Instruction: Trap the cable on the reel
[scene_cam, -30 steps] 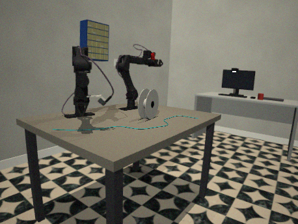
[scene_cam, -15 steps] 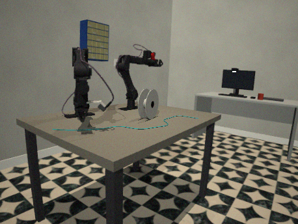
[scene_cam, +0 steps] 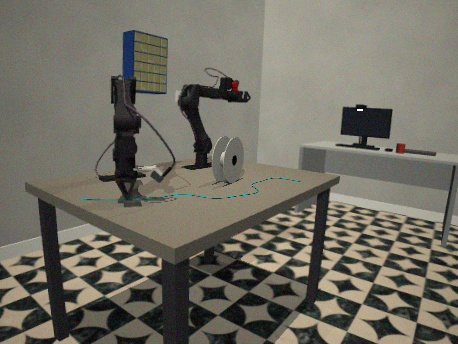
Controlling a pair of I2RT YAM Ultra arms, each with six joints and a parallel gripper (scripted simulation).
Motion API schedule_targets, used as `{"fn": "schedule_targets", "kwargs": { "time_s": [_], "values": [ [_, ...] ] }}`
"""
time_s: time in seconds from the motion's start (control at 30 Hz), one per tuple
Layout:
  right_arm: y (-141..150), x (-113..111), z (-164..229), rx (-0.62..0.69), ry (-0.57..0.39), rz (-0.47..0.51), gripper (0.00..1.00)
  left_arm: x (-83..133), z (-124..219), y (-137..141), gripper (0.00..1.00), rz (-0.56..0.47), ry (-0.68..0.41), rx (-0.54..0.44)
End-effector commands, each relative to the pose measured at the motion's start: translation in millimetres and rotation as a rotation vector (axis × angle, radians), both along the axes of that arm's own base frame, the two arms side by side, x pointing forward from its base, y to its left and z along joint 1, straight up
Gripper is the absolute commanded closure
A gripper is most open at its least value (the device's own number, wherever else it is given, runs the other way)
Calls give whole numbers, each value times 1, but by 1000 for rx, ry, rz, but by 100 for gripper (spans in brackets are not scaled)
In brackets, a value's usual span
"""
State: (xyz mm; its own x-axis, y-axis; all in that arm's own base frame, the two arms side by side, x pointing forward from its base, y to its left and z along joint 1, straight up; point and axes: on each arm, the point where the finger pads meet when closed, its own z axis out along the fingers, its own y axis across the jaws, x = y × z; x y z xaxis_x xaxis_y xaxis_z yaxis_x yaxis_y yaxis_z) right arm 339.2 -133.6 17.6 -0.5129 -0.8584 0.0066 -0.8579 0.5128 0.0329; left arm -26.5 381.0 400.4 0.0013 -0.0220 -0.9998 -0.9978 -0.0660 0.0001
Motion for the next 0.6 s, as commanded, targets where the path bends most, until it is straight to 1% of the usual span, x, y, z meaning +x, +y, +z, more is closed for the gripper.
{"fn": "schedule_targets", "kwargs": {
  "time_s": [0.0, 0.03, 0.07, 0.23, 0.4, 0.57],
  "values": [
    [3, 6, -3, -4, -23, 11, 70, 1, 6, 3, 0, 1, 0, 24],
    [3, 8, 0, -8, -34, 11, 70, 1, 6, 3, 0, 1, 0, 24],
    [5, 3, -4, -4, -22, 11, 70, 1, 6, 3, 0, 1, 0, 24],
    [2, 8, 5, -17, -58, 6, 70, 1, 6, 3, 0, 1, 0, 24],
    [3, 0, 2, -7, -33, 3, 70, 1, 6, 3, 0, 1, 0, 24],
    [3, -1, 4, -8, -33, 3, 70, 1, 6, 3, 0, 1, 0, 24]
  ]
}}
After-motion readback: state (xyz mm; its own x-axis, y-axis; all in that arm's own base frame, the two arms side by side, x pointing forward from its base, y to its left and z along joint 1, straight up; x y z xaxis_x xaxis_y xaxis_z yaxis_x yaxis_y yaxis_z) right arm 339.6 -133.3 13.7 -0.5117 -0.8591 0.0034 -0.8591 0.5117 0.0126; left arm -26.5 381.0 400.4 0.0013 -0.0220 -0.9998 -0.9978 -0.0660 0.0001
